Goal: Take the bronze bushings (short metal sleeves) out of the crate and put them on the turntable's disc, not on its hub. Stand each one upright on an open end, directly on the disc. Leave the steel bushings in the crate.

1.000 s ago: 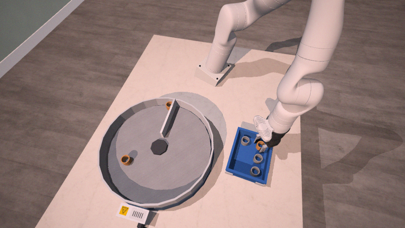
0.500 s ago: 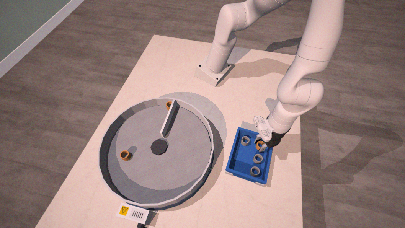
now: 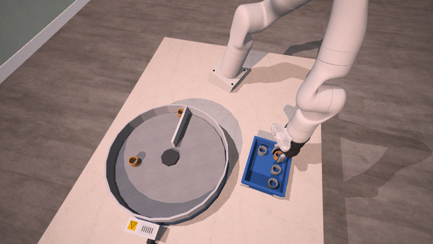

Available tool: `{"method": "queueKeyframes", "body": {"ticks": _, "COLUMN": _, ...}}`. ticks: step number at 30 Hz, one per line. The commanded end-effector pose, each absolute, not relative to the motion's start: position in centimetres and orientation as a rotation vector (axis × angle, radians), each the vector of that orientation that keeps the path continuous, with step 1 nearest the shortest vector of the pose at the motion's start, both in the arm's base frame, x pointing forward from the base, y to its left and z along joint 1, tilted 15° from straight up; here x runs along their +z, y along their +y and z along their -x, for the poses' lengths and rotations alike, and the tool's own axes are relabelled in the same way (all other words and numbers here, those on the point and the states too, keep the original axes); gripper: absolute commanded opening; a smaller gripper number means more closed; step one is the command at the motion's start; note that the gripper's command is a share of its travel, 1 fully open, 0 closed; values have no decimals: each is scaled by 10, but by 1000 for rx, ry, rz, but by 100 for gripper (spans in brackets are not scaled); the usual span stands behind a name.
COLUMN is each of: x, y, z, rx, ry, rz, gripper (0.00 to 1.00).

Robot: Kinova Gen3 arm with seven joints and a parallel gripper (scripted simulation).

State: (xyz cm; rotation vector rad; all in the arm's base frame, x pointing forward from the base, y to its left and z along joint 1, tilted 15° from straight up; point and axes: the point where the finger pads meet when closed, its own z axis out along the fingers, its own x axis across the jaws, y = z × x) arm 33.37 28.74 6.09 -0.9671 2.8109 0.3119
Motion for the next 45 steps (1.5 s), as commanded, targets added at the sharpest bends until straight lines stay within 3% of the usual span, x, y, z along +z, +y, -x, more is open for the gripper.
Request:
{"method": "queueKeyframes", "body": {"ticks": 1, "x": 62, "y": 288, "z": -334, "rx": 313, "ry": 2809, "rz": 966, "gripper": 0}}
{"method": "queueKeyframes", "body": {"ticks": 25, "x": 68, "y": 286, "z": -334, "rx": 313, "ry": 2809, "rz": 966, "gripper": 0}}
{"method": "queueKeyframes", "body": {"ticks": 45, "x": 139, "y": 268, "z": -328, "rx": 313, "ry": 2809, "rz": 966, "gripper": 0}}
